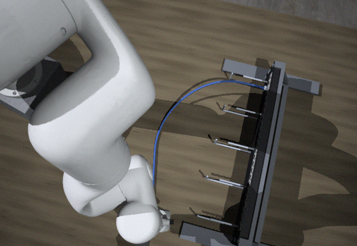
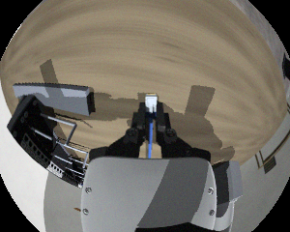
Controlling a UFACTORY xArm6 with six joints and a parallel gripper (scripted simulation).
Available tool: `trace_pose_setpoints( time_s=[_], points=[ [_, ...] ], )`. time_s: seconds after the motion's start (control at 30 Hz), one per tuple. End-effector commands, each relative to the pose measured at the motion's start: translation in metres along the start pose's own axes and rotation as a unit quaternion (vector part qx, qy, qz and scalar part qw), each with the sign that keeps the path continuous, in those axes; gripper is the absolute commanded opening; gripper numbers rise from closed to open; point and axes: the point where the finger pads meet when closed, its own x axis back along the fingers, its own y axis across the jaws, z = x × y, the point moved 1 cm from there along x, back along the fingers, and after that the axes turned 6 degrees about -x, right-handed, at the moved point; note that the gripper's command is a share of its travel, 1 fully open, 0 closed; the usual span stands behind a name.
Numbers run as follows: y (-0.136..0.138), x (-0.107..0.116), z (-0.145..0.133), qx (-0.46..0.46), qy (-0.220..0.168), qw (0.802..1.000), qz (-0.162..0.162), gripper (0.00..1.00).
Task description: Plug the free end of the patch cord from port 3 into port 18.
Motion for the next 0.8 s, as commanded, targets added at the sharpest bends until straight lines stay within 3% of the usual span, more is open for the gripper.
trace_pose_setpoints(
  time_s=[0.0,0.77],
  points=[
    [0.0007,-0.0002,-0.0006,0.0,-0.001,1.0,-0.001,0.0],
    [0.0005,0.0039,-0.0005,0.0,-0.001,1.0,-0.001,0.0]
  ],
)
